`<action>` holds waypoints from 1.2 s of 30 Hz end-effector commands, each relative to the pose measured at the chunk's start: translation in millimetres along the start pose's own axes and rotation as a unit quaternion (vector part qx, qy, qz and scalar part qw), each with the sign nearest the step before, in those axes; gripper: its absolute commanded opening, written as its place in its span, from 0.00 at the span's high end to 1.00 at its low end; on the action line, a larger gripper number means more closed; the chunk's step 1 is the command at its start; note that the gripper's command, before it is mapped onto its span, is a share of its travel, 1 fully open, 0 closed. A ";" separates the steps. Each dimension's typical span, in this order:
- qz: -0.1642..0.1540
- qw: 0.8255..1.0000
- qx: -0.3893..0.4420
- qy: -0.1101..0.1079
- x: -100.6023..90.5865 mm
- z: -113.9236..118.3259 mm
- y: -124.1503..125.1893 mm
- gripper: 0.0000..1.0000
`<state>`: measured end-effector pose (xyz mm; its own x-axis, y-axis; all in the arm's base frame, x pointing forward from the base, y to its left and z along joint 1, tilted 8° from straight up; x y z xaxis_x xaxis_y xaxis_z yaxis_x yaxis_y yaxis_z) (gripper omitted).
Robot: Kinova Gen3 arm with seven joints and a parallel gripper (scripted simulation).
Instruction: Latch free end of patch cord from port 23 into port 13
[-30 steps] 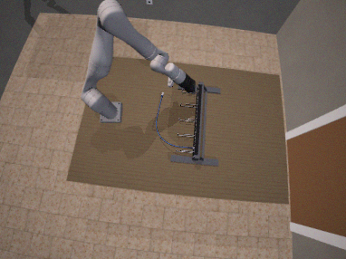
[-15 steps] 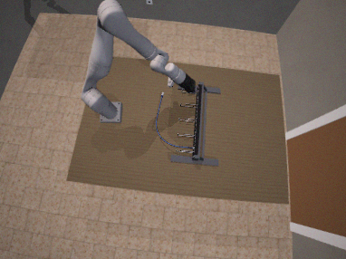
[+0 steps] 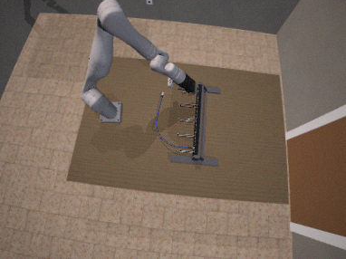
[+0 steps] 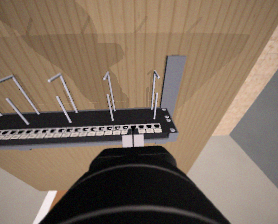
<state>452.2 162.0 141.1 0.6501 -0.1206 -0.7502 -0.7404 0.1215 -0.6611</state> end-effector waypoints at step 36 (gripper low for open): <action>-0.001 1.000 0.000 -0.001 -63.5 0.7 -0.6 1.00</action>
<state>418.8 156.4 187.1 0.6454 -0.1357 -0.7517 -0.7362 0.1520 -0.6595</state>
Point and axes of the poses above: the point where the finger pads meet when closed, its own x axis out along the fingers, its own z axis across the jaws, y = z × x, the point moved 8 cm from there along -x, back along the fingers, and after that the axes turned 11 degrees about x, right-handed, at the moved point
